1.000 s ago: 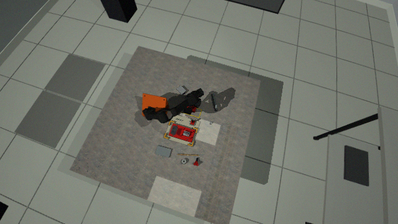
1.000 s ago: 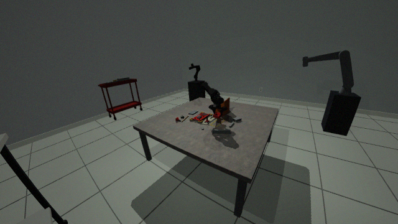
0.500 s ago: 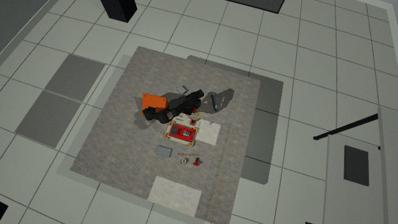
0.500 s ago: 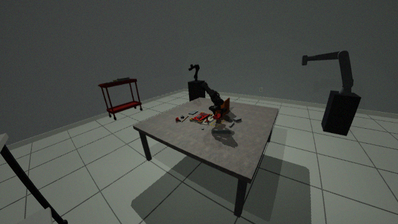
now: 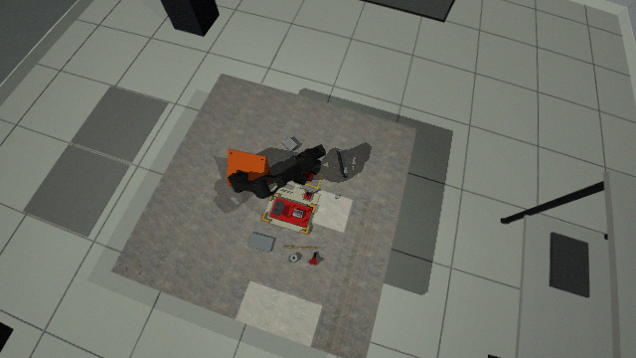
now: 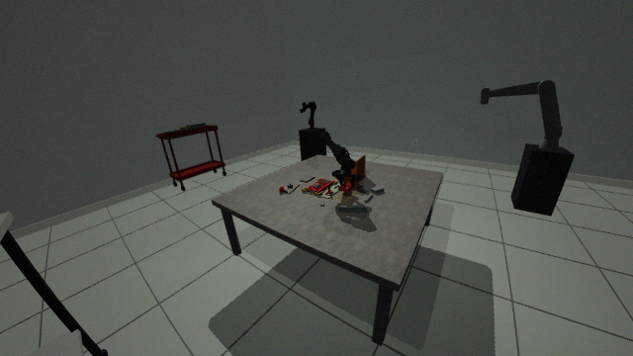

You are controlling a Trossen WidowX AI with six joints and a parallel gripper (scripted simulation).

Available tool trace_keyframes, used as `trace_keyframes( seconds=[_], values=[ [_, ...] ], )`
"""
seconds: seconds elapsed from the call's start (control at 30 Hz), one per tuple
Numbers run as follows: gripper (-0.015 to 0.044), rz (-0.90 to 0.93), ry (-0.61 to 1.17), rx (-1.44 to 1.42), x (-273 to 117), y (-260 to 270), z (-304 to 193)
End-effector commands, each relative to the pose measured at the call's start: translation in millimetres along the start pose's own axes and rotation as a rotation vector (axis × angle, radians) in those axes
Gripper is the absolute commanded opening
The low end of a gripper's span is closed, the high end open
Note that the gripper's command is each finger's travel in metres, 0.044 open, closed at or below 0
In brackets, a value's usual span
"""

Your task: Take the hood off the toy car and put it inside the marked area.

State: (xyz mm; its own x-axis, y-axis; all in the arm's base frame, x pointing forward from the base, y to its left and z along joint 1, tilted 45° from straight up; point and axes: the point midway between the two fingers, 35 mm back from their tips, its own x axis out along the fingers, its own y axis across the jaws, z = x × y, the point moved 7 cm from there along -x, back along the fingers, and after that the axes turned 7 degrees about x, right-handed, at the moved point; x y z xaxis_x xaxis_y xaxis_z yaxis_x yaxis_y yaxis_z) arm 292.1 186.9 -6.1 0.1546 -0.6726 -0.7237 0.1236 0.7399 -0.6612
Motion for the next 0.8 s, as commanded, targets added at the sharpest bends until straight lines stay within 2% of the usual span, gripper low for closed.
trace_keyframes(
  seconds=[0.0, 0.77],
  values=[
    [0.0000, -0.008, 0.003, -0.010, 6, -1, -2],
    [0.0000, -0.011, 0.002, -0.010, 24, -3, -4]
  ],
)
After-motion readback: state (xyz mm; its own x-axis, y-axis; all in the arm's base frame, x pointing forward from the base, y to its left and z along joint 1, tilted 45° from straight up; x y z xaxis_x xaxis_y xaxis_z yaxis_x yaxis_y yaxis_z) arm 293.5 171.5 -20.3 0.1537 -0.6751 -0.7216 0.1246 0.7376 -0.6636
